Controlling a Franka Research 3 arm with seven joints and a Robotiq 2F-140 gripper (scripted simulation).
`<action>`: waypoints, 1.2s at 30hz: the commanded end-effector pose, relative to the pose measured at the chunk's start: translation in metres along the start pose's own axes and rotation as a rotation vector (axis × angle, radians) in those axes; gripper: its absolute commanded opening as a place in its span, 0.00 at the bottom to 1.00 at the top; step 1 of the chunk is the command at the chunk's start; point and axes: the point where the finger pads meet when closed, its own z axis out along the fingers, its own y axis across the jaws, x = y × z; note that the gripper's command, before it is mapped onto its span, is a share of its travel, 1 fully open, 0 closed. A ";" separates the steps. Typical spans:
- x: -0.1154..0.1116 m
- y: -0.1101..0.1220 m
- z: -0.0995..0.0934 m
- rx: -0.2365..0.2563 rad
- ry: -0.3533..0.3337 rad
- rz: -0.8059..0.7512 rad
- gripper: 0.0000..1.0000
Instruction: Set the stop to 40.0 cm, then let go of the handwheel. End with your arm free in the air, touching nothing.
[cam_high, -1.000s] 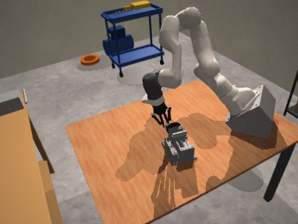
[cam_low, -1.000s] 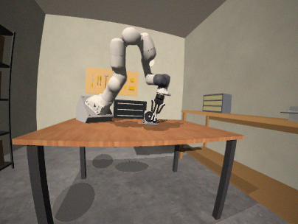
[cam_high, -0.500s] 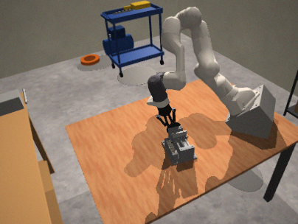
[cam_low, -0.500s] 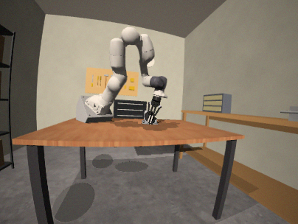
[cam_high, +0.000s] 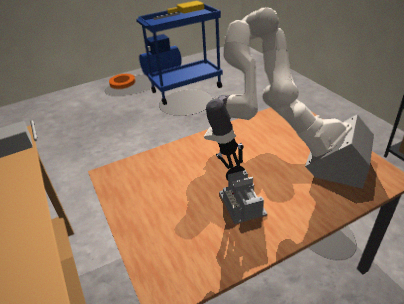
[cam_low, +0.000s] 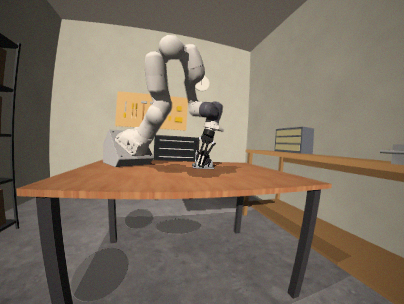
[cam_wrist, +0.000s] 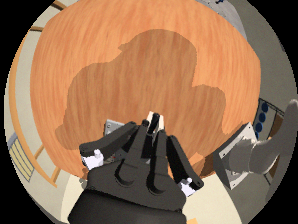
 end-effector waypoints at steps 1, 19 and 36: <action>0.000 0.011 -0.002 -0.013 0.003 0.003 0.04; 0.000 0.023 -0.039 -0.013 0.003 0.003 0.04; 0.000 -0.004 -0.063 -0.013 0.003 0.003 0.04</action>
